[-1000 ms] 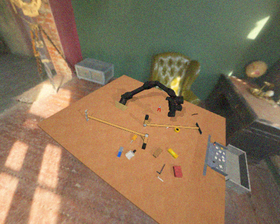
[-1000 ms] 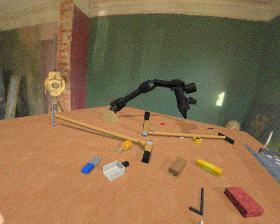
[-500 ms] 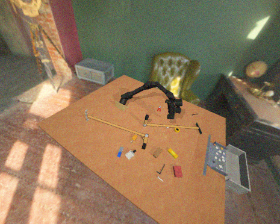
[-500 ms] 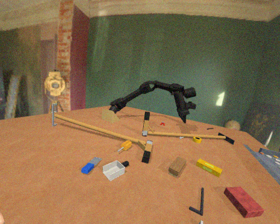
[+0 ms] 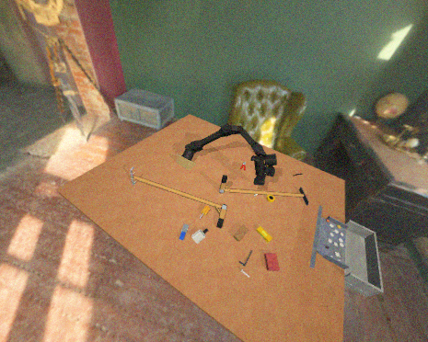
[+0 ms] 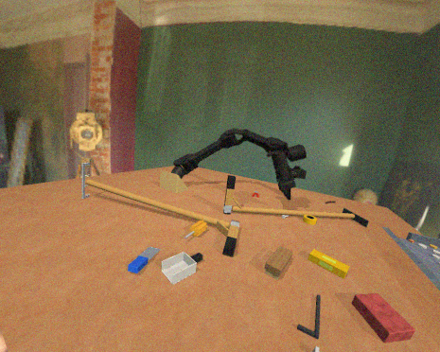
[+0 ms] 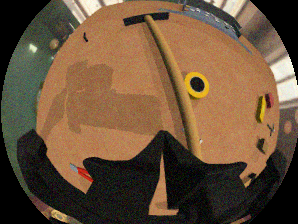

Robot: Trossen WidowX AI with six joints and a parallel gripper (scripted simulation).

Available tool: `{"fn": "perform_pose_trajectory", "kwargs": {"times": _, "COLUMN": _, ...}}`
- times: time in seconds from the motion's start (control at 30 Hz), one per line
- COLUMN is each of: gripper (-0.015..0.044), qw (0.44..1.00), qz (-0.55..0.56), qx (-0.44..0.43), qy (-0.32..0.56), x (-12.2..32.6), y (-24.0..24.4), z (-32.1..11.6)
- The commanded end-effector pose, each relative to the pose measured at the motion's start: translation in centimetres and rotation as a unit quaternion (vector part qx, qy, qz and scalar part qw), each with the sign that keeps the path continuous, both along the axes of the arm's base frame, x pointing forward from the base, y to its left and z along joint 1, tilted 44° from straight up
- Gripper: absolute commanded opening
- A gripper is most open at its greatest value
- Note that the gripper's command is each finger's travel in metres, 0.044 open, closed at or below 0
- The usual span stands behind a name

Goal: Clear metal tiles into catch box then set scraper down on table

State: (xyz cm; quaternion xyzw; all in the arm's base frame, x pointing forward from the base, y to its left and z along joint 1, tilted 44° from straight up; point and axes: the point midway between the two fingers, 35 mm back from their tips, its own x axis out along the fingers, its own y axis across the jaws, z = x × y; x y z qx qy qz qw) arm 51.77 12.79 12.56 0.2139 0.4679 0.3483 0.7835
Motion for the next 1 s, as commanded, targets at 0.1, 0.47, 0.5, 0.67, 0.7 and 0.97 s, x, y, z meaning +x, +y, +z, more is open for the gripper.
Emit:
{"fn": "perform_pose_trajectory", "kwargs": {"times": 0.1, "gripper": 0.0000, "qw": 1.000, "qz": -0.003, "qx": 0.001, "qy": 0.000, "x": -0.3, "y": 0.9, "z": -0.7}}
{"fn": "perform_pose_trajectory", "kwargs": {"times": 0.47, "gripper": 0.0000, "qw": 1.000, "qz": -0.003, "qx": 0.003, "qy": 0.000, "x": -0.8, "y": 2.4, "z": -2.2}}
{"fn": "perform_pose_trajectory", "kwargs": {"times": 0.5, "gripper": 0.0000, "qw": 1.000, "qz": -0.003, "qx": 0.003, "qy": 0.000, "x": -0.9, "y": 2.5, "z": -2.3}}
{"fn": "perform_pose_trajectory", "kwargs": {"times": 0.67, "gripper": 0.0000, "qw": 1.000, "qz": -0.003, "qx": 0.004, "qy": 0.000, "x": -1.2, "y": 3.2, "z": -3.0}}
{"fn": "perform_pose_trajectory", "kwargs": {"times": 0.7, "gripper": 0.0000, "qw": 1.000, "qz": -0.003, "qx": 0.004, "qy": 0.000, "x": -1.2, "y": 3.2, "z": -3.0}}
{"fn": "perform_pose_trajectory", "kwargs": {"times": 0.97, "gripper": 0.0000, "qw": 1.000, "qz": -0.003, "qx": 0.004, "qy": -0.001, "x": -0.7, "y": 2.9, "z": -3.3}}
